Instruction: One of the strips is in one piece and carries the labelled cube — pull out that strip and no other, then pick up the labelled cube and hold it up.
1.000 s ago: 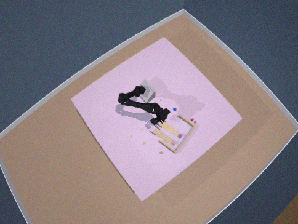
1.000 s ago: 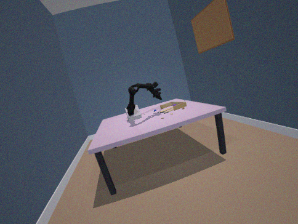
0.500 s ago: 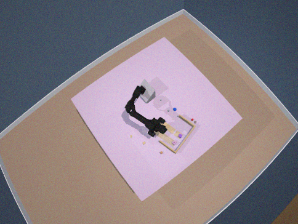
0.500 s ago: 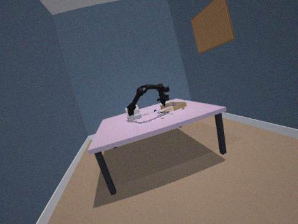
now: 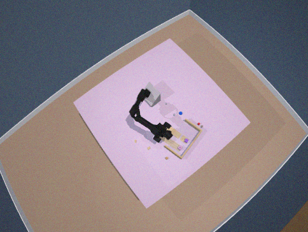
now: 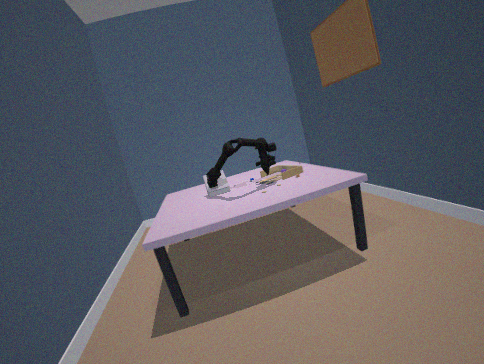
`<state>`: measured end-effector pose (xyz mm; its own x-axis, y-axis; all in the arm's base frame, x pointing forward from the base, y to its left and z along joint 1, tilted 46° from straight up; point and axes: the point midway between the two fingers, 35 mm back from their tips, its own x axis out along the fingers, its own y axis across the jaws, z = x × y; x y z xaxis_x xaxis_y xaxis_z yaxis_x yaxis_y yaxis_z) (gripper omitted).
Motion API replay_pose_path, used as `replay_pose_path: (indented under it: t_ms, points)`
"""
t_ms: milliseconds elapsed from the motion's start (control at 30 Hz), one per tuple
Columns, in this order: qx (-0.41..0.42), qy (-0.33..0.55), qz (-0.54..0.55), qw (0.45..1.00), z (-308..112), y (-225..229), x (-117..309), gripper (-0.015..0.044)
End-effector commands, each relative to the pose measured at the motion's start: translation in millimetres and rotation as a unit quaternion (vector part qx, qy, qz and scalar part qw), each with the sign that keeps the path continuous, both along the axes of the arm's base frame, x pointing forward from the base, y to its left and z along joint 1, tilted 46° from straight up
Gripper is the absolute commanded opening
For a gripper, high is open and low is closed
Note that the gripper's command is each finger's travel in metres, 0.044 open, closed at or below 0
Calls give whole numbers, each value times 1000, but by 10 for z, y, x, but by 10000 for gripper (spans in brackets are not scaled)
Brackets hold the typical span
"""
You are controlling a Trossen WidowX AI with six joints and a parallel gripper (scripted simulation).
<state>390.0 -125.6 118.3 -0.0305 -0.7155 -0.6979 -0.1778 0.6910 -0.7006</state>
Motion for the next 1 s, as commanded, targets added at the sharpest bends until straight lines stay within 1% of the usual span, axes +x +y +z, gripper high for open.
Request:
replay_pose_path:
  t_ms: [0,967]
  points:
    - [2,4,1,1000,-57,-44,-5,0]
    - [0,4,1,1000,-351,-400,-10,0]
